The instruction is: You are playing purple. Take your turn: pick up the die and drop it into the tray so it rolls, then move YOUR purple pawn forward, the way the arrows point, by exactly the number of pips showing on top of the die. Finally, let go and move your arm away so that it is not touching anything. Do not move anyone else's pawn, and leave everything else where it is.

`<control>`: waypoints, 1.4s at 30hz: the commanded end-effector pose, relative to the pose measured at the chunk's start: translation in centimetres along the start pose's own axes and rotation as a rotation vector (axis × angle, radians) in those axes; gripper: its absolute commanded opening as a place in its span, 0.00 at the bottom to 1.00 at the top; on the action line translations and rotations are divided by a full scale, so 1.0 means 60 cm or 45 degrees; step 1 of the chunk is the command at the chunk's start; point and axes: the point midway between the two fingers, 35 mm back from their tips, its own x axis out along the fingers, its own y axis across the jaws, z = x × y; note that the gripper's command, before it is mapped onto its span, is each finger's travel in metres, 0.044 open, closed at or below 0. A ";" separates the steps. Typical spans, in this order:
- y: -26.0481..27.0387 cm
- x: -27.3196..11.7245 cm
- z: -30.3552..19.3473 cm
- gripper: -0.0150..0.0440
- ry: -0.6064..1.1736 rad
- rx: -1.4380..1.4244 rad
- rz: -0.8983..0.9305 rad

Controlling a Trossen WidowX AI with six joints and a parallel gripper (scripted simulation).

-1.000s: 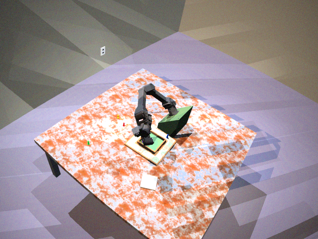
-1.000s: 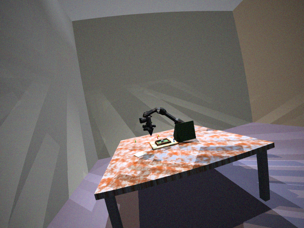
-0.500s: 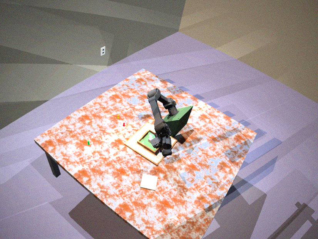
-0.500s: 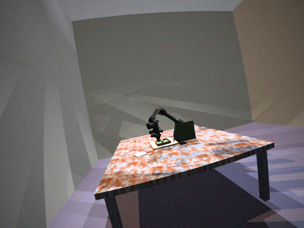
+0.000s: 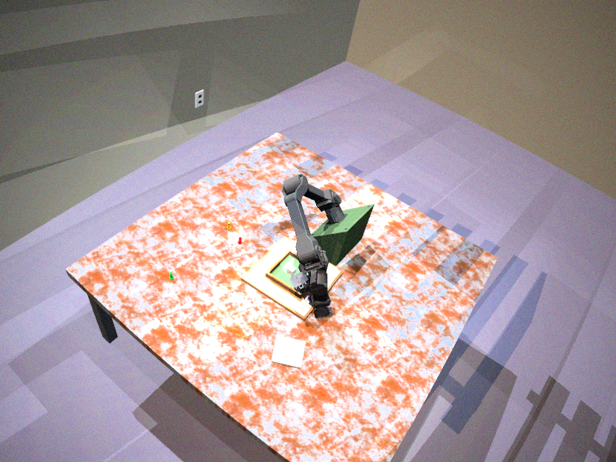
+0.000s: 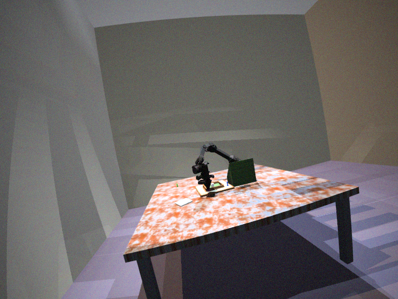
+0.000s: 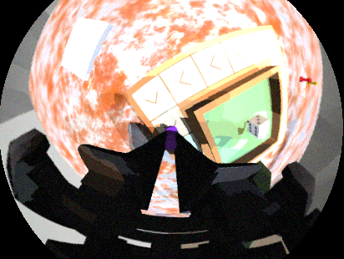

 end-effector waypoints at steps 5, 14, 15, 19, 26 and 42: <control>-0.001 0.019 0.001 0.25 -0.008 -0.004 -0.003; 0.001 0.019 0.002 0.48 -0.002 0.002 0.003; 0.001 0.019 0.002 0.52 -0.002 0.002 0.003; 0.001 0.015 0.002 0.70 -0.002 0.002 0.003; 0.002 -0.064 0.001 1.00 -0.006 -0.004 -0.001; -0.190 -0.186 -0.052 1.00 -0.014 -0.512 0.012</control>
